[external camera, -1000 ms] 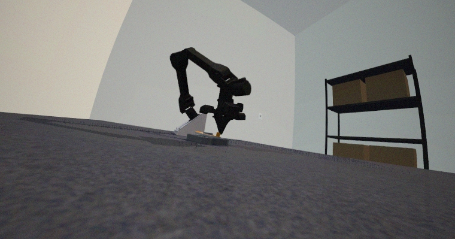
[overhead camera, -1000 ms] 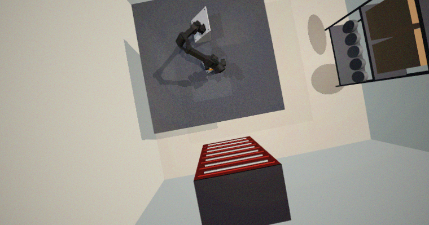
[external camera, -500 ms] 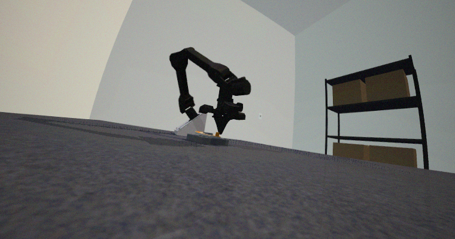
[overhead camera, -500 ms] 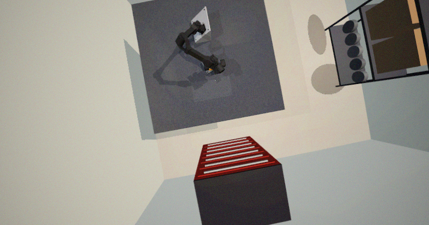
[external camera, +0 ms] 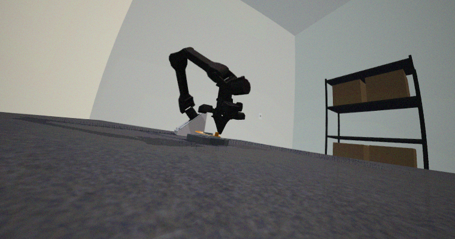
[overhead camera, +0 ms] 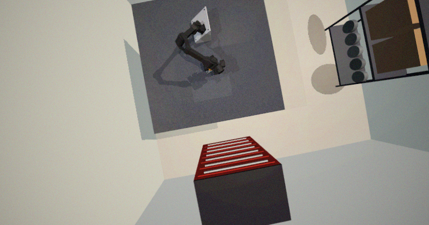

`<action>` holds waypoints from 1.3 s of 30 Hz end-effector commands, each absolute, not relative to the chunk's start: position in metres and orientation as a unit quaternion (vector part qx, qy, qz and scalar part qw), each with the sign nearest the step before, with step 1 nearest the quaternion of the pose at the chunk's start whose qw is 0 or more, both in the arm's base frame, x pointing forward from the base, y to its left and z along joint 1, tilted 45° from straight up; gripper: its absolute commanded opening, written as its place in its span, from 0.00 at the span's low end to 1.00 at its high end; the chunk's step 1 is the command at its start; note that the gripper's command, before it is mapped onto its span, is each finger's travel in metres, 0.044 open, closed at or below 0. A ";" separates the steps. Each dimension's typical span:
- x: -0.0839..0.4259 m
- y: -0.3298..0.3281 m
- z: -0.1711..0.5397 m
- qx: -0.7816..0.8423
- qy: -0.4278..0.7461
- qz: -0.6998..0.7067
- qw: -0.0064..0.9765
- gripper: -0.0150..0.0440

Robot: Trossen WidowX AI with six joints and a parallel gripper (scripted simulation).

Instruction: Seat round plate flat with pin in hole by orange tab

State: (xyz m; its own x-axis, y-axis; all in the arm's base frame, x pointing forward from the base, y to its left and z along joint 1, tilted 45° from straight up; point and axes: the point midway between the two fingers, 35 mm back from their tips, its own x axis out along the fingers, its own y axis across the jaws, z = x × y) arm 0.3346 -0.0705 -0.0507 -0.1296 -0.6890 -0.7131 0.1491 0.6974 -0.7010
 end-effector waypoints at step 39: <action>0.342 -0.093 -0.029 -0.199 0.668 -0.342 0.630 0.25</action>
State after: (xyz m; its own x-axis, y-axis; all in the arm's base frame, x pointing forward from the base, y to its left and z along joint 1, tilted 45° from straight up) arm 0.3425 -0.0880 -0.0330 -0.1215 -0.6926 -0.7110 0.1624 0.6928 -0.7026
